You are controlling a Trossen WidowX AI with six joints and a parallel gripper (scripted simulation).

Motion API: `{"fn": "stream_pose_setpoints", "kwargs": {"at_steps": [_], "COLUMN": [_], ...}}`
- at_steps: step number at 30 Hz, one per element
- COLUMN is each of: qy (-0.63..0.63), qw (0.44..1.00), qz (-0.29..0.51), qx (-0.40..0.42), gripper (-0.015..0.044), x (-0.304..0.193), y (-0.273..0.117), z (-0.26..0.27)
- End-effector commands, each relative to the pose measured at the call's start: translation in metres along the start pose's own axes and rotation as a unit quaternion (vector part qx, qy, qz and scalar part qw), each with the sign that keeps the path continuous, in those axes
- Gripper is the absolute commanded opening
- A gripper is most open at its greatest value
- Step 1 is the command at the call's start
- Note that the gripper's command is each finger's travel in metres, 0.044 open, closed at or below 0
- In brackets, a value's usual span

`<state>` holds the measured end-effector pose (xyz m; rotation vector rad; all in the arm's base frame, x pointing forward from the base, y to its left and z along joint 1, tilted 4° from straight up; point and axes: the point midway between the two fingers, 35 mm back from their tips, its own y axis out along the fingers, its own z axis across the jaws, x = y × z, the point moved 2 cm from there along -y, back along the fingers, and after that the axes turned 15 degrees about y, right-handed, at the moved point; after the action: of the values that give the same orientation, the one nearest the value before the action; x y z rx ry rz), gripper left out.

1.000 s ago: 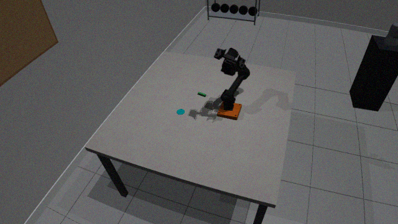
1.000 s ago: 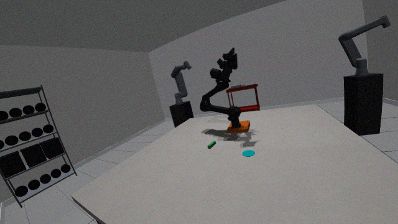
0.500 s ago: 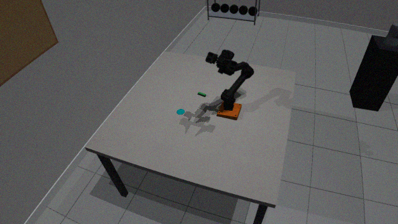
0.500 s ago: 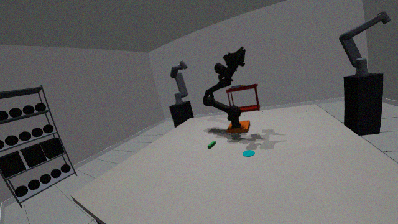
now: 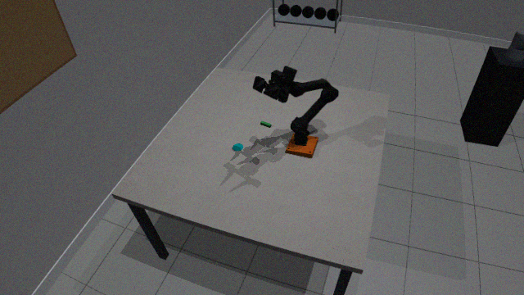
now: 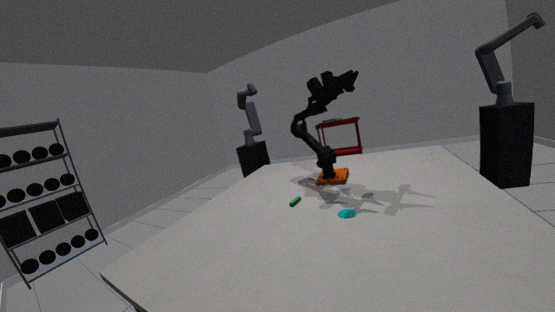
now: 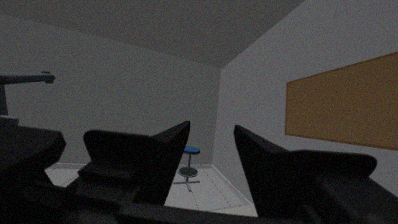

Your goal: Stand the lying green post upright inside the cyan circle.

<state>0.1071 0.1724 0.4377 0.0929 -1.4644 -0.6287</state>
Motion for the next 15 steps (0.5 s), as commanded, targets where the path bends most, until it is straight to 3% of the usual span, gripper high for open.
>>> {"fn": "stream_pose_setpoints", "kwargs": {"at_steps": [1, 15], "qy": [-0.003, 0.013], "qw": [0.998, 0.946], "qz": [0.036, 0.18], "qx": [-0.054, -0.269], "gripper": [0.0233, 0.0233], "x": [-0.011, -0.054], "y": [0.006, -0.004], "z": [-0.025, -0.131]}}
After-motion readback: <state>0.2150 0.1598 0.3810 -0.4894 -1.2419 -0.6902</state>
